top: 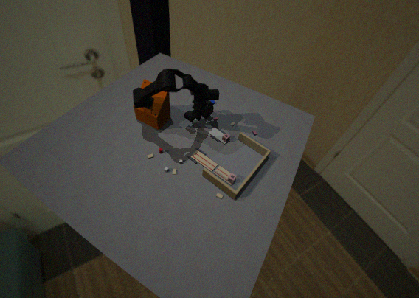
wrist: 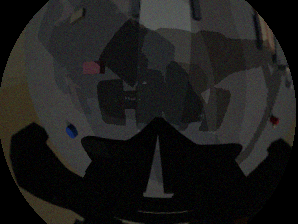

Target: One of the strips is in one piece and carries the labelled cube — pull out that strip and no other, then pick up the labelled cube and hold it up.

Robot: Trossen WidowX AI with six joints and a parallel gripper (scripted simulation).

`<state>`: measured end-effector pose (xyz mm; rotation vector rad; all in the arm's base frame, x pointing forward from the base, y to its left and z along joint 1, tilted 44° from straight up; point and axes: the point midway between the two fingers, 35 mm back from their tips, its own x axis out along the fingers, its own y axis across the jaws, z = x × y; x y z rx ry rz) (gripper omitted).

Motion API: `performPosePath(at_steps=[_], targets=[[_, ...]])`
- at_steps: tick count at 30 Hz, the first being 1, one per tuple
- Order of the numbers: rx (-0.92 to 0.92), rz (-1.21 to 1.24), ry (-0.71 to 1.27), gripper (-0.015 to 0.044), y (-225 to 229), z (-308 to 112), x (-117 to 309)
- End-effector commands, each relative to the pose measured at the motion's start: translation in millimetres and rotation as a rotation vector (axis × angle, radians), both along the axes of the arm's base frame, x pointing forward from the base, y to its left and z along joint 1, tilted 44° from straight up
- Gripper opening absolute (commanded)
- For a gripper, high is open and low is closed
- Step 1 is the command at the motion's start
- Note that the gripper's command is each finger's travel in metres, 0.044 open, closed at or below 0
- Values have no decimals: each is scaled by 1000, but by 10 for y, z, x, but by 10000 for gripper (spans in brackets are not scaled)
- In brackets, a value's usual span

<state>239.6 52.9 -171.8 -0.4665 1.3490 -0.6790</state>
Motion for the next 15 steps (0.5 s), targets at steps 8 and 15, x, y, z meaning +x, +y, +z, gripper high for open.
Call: performPosePath(at_steps=[8, 15], targets=[[-5, -16, 21, 0, -53, -22, -71], [-2, -15, 20, 0, 280, 284, -11]])
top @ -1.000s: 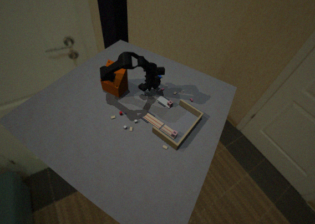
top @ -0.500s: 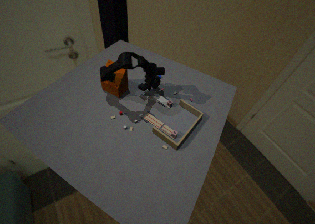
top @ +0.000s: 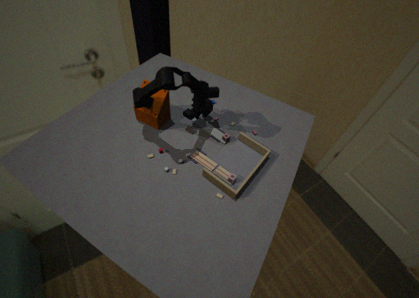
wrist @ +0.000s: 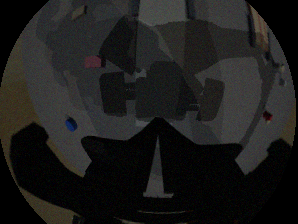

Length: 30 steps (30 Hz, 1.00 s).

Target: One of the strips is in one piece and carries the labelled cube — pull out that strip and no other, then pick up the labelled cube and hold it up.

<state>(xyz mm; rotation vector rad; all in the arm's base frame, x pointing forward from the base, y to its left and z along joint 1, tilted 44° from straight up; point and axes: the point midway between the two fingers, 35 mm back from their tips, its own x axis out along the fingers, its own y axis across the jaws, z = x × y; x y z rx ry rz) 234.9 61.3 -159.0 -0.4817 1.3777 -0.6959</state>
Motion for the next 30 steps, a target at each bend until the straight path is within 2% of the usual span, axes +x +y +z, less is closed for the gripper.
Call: performPosePath(at_steps=[1, 3, 7, 20, 30], targets=[[12, -2, -10, 0, 212, 175, 34], [12, -2, -10, 0, 212, 175, 34], [17, -87, -93, 105, 211, 210, 259], [17, -93, -100, 440, 218, 336, 760], [17, -93, -102, 440, 228, 435, 1161]])
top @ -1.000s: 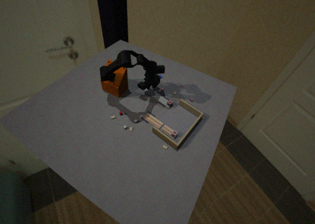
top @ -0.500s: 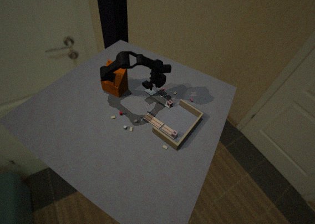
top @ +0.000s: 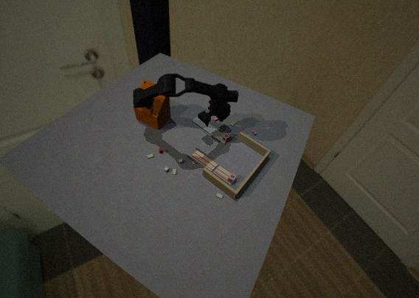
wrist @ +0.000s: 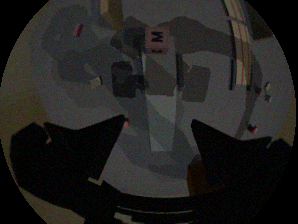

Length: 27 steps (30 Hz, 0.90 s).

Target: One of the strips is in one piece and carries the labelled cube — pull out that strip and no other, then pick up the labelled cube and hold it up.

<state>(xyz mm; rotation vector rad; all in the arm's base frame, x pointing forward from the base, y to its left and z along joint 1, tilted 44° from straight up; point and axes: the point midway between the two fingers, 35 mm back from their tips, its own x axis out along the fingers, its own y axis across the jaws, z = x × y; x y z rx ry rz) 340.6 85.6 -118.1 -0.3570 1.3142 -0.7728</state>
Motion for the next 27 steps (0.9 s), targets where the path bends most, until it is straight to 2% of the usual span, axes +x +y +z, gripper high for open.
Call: performPosePath(at_steps=[1, 24, 27], targets=[[-6, 3, 4, 440, -15, 35, 143], [-7, 3, 0, 440, -104, 281, 1024], [-7, 3, 0, 361, -119, 265, 1026]])
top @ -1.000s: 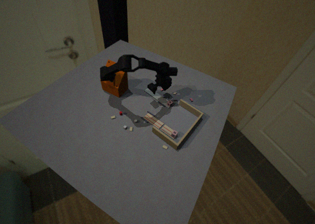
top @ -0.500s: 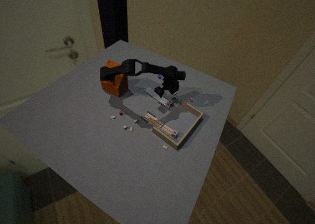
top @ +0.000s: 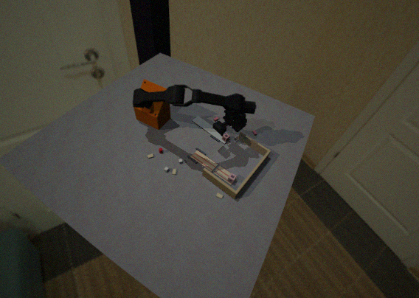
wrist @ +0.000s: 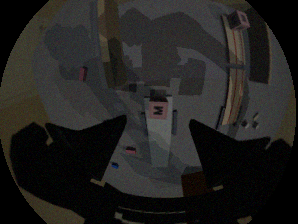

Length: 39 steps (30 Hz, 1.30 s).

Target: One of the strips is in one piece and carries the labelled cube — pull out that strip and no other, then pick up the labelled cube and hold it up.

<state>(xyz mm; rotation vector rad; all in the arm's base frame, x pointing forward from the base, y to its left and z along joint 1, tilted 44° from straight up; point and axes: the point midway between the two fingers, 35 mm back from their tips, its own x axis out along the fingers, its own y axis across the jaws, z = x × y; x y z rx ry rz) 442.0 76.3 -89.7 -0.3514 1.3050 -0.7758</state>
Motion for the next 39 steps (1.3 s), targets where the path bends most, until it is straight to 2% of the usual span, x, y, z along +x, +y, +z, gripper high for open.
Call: performPosePath(at_steps=[1, 4, 5, 36, 39], targets=[[-7, 5, 11, 335, -36, -31, 13], [-7, 5, 10, 256, -69, -67, 18], [-7, 5, 10, 250, -81, -80, 19], [-9, 5, 10, 250, -395, -402, 34], [-4, 1, 8, 171, -376, -393, 35]])
